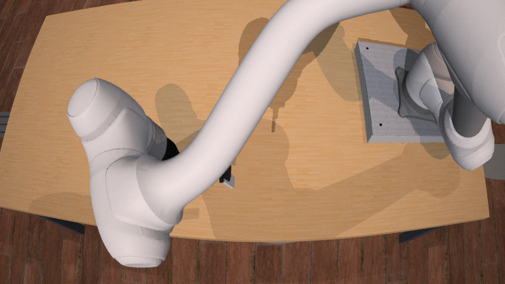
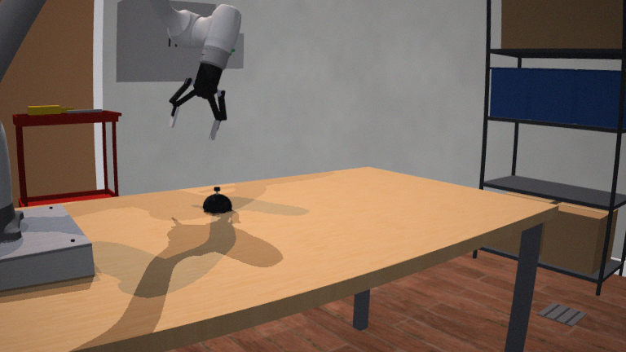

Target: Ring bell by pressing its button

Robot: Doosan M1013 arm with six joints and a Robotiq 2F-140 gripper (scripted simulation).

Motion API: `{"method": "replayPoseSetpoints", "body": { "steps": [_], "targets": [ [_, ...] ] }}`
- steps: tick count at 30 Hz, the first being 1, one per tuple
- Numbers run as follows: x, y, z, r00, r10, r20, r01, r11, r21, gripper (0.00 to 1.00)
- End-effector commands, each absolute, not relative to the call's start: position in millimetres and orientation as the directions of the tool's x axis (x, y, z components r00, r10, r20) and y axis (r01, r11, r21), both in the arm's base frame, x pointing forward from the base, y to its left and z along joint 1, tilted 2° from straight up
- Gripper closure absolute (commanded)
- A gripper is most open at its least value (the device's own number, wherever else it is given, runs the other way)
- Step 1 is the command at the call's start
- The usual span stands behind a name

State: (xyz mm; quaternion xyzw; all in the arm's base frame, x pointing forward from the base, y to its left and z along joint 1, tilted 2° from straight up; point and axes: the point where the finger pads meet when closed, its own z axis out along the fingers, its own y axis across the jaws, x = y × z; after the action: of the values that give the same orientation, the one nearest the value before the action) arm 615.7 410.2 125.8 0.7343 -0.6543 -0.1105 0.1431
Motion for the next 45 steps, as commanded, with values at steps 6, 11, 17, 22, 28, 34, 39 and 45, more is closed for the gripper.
{"method": "replayPoseSetpoints", "body": {
  "steps": [6, 11, 17, 22, 28, 34, 39, 45],
  "targets": [
    [616, 410, 126, 0.119, -0.993, 0.025, -0.929, -0.103, 0.355, 0.00],
    [616, 410, 126, 0.119, -0.993, 0.025, -0.929, -0.103, 0.355, 0.00],
    [616, 410, 126, 0.119, -0.993, 0.025, -0.929, -0.103, 0.355, 0.00],
    [619, 397, 123, 0.023, -0.998, 0.053, -0.944, -0.004, 0.331, 0.00],
    [625, 361, 116, -0.230, -0.967, 0.108, -0.932, 0.250, 0.262, 0.00],
    [628, 340, 112, -0.377, -0.917, 0.127, -0.892, 0.397, 0.216, 0.00],
    [630, 307, 106, -0.589, -0.796, 0.137, -0.783, 0.605, 0.146, 0.00],
    [630, 274, 100, -0.762, -0.635, 0.125, -0.630, 0.772, 0.086, 0.00]
  ]
}}
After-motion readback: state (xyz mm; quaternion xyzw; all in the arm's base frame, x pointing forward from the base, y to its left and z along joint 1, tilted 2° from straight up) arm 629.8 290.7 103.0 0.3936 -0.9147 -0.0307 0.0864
